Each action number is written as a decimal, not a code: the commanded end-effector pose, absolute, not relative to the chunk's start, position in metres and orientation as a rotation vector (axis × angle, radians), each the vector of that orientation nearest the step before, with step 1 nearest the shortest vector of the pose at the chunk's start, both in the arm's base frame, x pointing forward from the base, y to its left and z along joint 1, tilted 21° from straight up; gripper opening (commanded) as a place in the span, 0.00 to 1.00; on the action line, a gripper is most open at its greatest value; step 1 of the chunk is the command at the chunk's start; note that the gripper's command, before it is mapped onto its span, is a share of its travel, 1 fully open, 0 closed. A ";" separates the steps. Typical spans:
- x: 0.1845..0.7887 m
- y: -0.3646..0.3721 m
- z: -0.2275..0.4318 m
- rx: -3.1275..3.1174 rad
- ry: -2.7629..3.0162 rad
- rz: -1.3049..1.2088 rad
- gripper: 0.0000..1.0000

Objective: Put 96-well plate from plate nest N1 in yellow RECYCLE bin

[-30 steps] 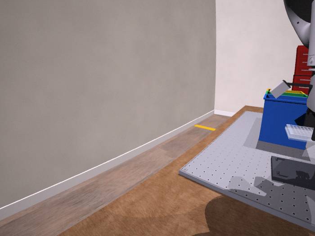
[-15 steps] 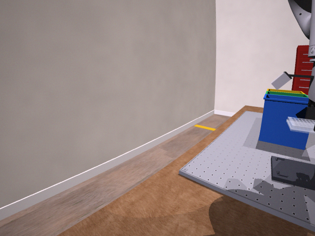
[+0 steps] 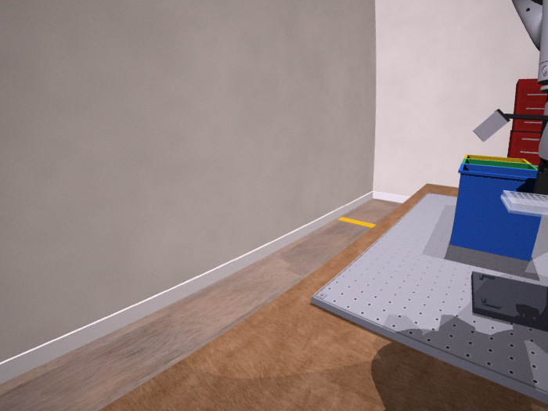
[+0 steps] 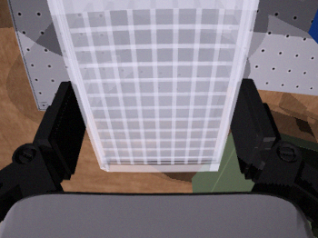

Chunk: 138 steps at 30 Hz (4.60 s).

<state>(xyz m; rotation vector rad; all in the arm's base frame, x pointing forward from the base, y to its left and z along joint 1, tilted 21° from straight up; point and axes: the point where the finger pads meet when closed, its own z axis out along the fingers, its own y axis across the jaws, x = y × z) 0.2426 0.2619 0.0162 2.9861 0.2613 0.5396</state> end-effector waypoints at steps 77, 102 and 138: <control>0.229 0.215 0.087 3.003 0.156 0.547 0.00; 0.242 0.147 0.096 3.003 0.156 0.547 0.00; 0.262 0.042 0.109 3.002 0.156 0.547 0.00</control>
